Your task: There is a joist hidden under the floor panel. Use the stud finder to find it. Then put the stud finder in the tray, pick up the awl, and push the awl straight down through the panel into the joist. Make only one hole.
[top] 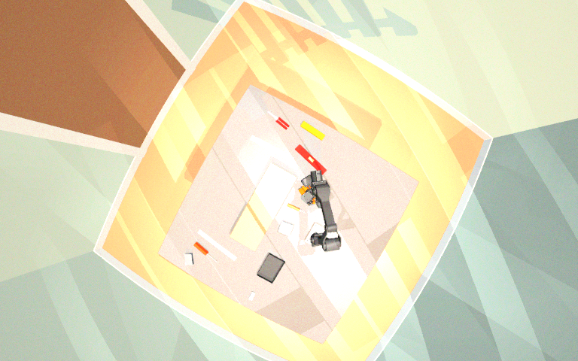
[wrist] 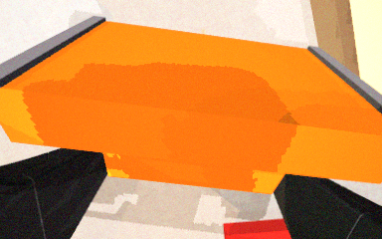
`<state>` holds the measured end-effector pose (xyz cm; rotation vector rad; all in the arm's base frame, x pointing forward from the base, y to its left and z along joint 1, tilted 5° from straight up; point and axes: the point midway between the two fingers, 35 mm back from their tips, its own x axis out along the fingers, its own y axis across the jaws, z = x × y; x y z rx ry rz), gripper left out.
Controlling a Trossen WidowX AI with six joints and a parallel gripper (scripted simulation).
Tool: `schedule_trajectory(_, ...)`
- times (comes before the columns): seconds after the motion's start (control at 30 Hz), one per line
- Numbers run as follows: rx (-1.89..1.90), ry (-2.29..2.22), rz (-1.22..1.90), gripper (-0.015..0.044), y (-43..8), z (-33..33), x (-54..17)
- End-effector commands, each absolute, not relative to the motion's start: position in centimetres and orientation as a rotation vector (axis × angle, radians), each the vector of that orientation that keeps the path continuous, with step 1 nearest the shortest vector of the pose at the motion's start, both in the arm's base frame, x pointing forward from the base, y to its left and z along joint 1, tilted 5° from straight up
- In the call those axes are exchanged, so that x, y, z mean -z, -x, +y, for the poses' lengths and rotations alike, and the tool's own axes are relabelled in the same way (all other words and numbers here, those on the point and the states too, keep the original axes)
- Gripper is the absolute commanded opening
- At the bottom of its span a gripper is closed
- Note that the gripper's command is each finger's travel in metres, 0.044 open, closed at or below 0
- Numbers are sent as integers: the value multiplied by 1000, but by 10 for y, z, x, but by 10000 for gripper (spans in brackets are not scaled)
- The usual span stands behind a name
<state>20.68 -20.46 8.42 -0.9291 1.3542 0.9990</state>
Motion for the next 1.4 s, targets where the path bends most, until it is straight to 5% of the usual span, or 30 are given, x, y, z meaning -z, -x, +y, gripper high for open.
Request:
schedule_trajectory(0.0,-983,950,1375,0,-207,-204,-86)
schedule_trajectory(1.37,-870,1127,1634,0,-209,-196,-80)
